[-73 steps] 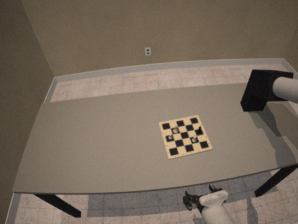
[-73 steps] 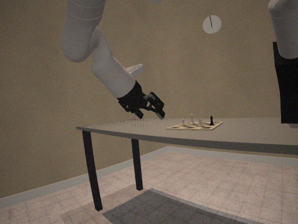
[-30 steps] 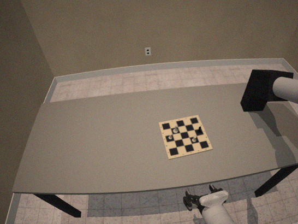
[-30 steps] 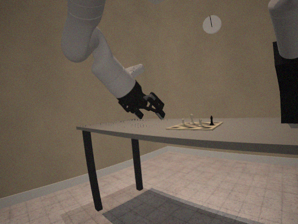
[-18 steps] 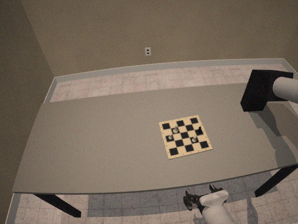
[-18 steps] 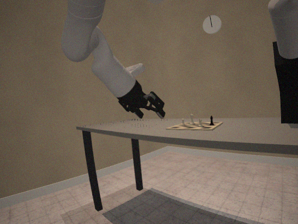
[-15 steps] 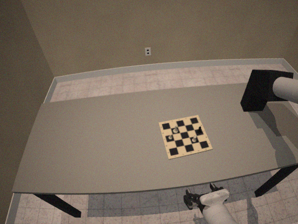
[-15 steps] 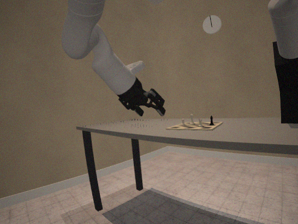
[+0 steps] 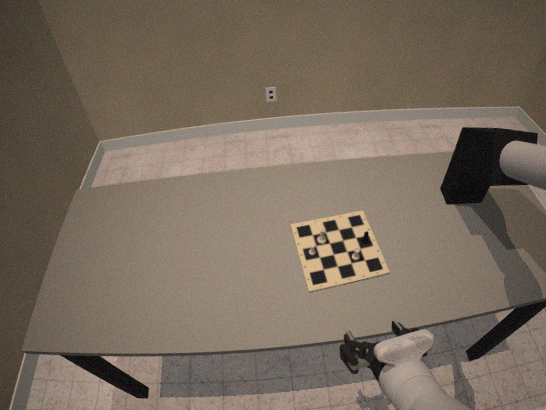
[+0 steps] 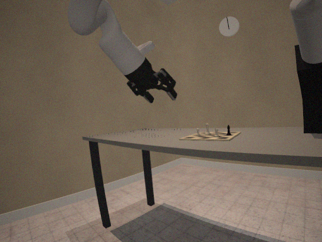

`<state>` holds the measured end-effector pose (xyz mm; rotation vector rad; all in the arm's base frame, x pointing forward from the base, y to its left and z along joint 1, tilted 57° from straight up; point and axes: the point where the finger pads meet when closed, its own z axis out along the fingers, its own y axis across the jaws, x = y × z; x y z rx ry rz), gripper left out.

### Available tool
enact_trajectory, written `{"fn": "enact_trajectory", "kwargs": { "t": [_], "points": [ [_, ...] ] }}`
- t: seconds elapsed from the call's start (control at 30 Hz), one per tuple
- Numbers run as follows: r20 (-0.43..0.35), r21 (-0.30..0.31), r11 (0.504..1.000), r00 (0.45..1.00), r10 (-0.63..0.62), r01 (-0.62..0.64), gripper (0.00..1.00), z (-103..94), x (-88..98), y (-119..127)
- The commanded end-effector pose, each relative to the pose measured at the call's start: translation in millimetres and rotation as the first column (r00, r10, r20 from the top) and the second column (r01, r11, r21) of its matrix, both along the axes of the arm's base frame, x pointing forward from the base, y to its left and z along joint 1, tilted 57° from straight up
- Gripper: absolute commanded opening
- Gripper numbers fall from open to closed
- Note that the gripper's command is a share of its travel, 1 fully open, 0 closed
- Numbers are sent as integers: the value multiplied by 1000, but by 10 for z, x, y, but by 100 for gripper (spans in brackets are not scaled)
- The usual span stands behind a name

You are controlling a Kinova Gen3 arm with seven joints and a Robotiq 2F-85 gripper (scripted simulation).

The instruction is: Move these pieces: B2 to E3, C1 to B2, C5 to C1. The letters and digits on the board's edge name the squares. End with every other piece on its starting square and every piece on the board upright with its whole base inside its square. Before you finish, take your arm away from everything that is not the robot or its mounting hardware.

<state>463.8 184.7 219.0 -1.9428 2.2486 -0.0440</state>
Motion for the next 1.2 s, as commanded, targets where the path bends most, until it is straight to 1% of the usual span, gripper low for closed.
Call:
{"fn": "enact_trajectory", "kwargs": {
  "t": [0.0, 0.13, 0.33, 0.47, 0.6, 0.67, 0.77, 0.87, 0.9, 0.97, 1.0, 1.07, 1.1, 1.13, 1.17],
  "points": [
    [7, 14, 1000, 1000, -5, 5, 100, 78, -3, -40],
    [7, 14, 1000, 1000, -5, 5, 100, 81, -4, -43],
    [-4, 13, 1000, 1000, -14, 14, 100, 32, 2, -62],
    [-31, 22, 999, 999, -41, 42, 100, -75, 15, -109],
    [-84, 41, 995, 992, -93, 96, 100, -280, 38, -201],
    [-84, 41, 995, 992, -93, 96, 100, -280, 38, -201],
    [-141, 62, 986, 979, -147, 157, 100, -497, 57, -302],
    [-212, 89, 968, 954, -212, 235, 100, -760, 75, -430],
    [-212, 89, 968, 954, -212, 235, 100, -760, 75, -430],
    [-266, 111, 949, 929, -258, 296, 100, -955, 85, -529],
    [-266, 111, 949, 929, -258, 296, 100, -955, 85, -529],
    [-323, 136, 922, 896, -305, 362, 100, -1157, 93, -635],
    [-323, 136, 922, 896, -305, 362, 100, -1157, 93, -635],
    [-353, 148, 906, 877, -327, 397, 100, -1260, 95, -691],
    [-353, 148, 906, 877, -327, 397, 100, -1260, 95, -691]
  ]
}}
